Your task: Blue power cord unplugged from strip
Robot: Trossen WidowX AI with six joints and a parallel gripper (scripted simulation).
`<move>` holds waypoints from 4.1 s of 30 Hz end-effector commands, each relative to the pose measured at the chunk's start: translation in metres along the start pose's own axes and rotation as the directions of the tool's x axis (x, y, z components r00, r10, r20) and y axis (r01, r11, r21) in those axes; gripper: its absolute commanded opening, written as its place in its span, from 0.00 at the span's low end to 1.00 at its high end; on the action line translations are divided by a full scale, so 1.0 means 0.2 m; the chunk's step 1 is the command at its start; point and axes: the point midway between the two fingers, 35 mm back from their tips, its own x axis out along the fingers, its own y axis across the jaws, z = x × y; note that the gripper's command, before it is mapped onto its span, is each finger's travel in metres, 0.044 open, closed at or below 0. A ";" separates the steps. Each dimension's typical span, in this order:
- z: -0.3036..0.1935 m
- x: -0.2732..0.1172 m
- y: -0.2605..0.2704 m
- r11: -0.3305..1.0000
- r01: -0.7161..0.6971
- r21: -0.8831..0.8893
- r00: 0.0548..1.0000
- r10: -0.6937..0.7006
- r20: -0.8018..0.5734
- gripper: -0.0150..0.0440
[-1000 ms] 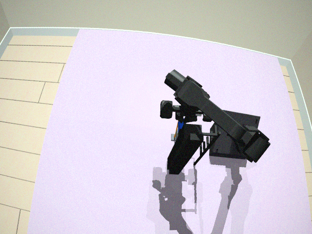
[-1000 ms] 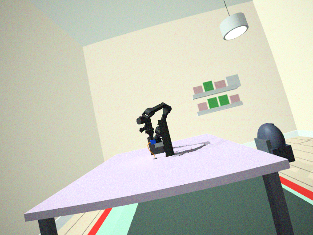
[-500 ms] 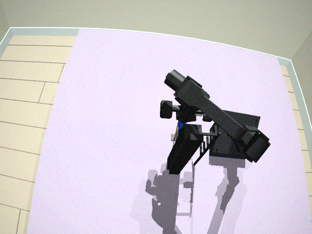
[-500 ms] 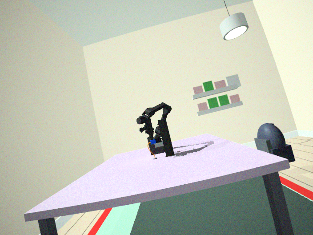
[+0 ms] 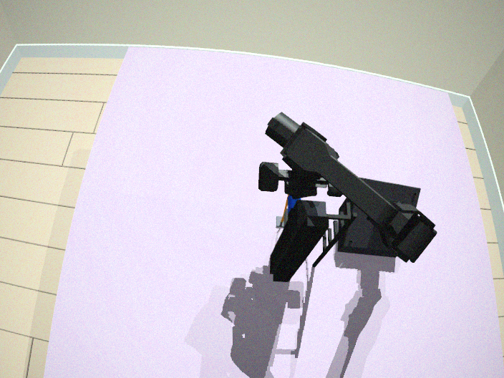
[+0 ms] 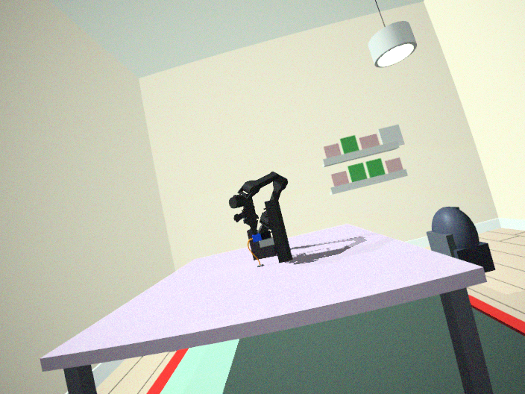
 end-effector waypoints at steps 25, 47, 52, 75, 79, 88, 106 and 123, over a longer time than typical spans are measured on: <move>0.01 0.00 0.00 1.000 0.000 0.000 1.000 0.000 0.000 0.25; 0.18 -0.01 0.01 1.000 -0.003 0.001 1.000 0.003 0.002 0.25; 0.22 -0.01 0.01 1.000 -0.004 0.001 1.000 0.004 0.002 0.25; 0.40 -0.01 0.00 1.000 -0.007 0.001 1.000 0.007 0.000 0.25; 0.40 -0.01 0.00 1.000 -0.007 0.001 1.000 0.007 0.000 0.25; 0.40 -0.01 0.00 1.000 -0.007 0.001 1.000 0.007 0.000 0.25; 0.40 0.00 -0.01 1.000 -0.007 0.001 1.000 0.007 0.000 0.25; 0.40 0.00 0.00 1.000 -0.007 0.001 1.000 0.007 0.000 0.25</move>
